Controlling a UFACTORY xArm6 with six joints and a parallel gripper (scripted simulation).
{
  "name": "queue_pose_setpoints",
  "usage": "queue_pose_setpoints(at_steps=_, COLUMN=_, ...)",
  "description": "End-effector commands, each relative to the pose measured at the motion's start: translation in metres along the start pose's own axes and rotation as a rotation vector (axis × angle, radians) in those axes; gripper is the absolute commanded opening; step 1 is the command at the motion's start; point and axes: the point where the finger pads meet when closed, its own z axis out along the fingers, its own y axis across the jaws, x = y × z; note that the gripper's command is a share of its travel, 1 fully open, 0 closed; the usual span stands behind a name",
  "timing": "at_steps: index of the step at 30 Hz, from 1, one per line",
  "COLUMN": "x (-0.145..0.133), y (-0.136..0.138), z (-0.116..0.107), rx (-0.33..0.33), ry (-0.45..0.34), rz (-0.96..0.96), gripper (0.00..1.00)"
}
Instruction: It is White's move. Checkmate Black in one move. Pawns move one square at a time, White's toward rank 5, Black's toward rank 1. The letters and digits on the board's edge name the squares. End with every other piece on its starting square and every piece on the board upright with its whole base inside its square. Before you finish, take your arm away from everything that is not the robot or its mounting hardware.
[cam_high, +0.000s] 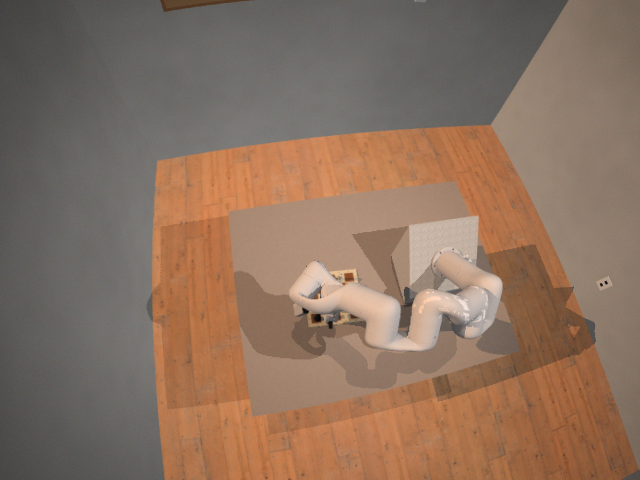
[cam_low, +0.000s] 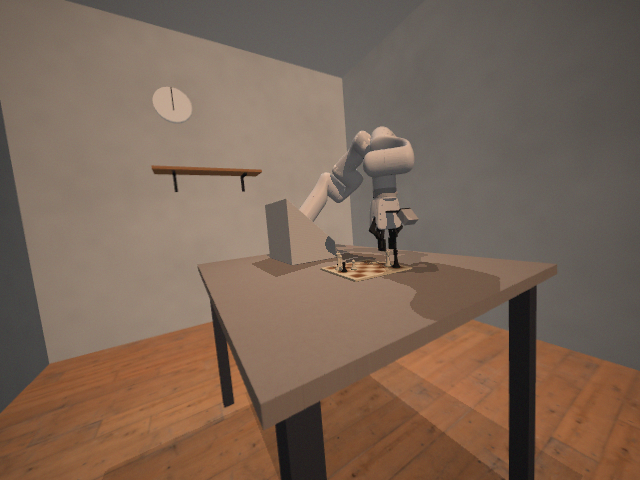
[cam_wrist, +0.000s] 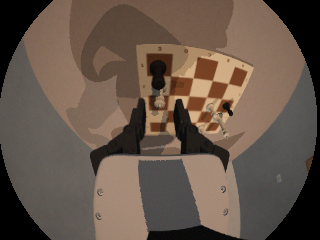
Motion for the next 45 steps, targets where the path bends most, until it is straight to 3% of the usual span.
queue_pose_setpoints(at_steps=1, x=0.001, y=0.000, z=-0.025, rx=0.000, ry=0.003, rz=-0.001, gripper=0.42)
queue_pose_setpoints(at_steps=7, x=0.001, y=0.000, z=-0.051, rx=0.000, ry=0.003, rz=-0.001, gripper=0.42)
queue_pose_setpoints(at_steps=14, x=0.001, y=0.000, z=-0.058, rx=0.000, ry=0.003, rz=-0.001, gripper=0.42)
queue_pose_setpoints(at_steps=15, x=0.001, y=0.000, z=-0.058, rx=0.000, ry=0.003, rz=-0.001, gripper=1.00)
queue_pose_setpoints(at_steps=38, x=0.001, y=0.000, z=-0.058, rx=0.000, ry=0.003, rz=-0.001, gripper=1.00)
queue_pose_setpoints(at_steps=45, x=0.001, y=0.000, z=-0.069, rx=0.000, ry=0.003, rz=-0.001, gripper=1.00)
